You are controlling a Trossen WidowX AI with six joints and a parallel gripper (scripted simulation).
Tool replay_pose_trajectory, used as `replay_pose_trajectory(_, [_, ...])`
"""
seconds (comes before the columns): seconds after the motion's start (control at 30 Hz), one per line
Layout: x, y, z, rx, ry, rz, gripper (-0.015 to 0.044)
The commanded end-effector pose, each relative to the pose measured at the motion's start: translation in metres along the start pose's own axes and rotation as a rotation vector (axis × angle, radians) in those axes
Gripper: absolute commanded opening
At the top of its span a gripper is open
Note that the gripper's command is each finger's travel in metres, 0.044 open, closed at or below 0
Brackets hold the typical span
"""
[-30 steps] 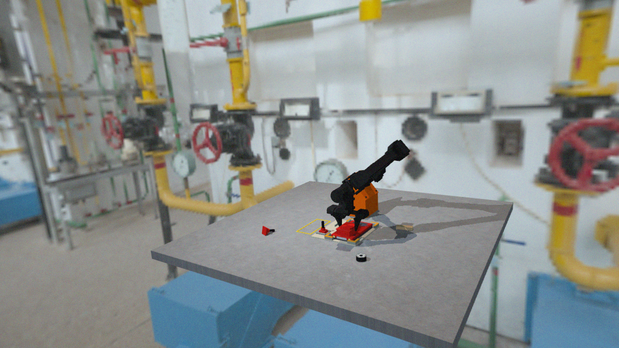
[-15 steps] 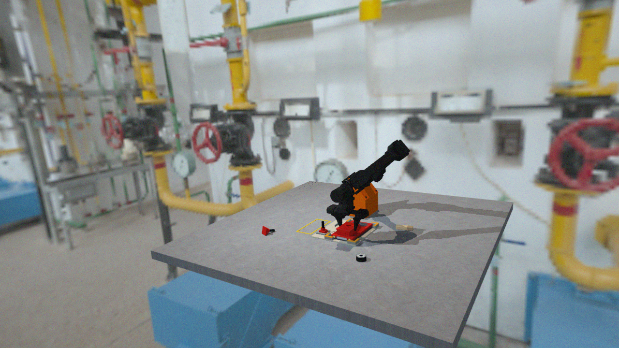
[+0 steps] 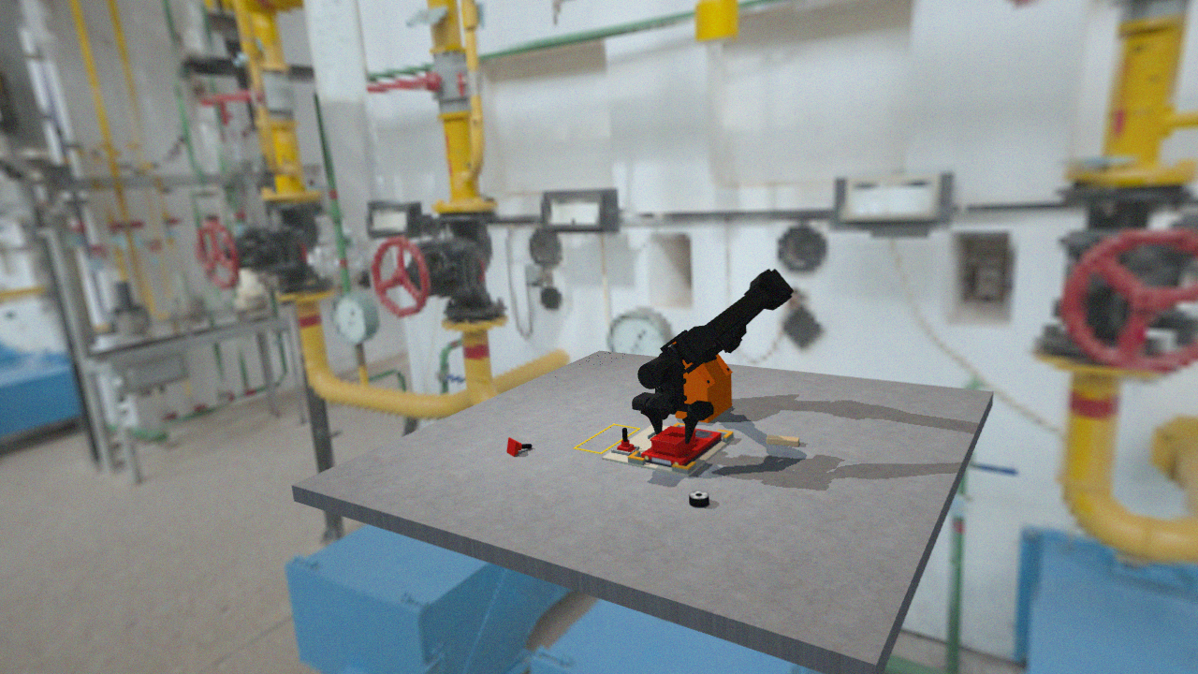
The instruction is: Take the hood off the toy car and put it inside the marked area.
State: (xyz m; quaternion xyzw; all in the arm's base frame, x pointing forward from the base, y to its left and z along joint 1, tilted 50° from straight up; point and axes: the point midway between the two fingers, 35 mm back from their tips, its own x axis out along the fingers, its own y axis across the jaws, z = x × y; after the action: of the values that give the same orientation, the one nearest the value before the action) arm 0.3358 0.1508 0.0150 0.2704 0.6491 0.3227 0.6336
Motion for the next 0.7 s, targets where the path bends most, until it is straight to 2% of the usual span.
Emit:
replay_pose_trajectory(0.0, [-0.005,0.001,0.002,-0.005,-0.007,0.0,0.0])
replay_pose_trajectory(0.67, [-0.018,0.001,0.002,-0.005,-0.007,-0.001,0.0])
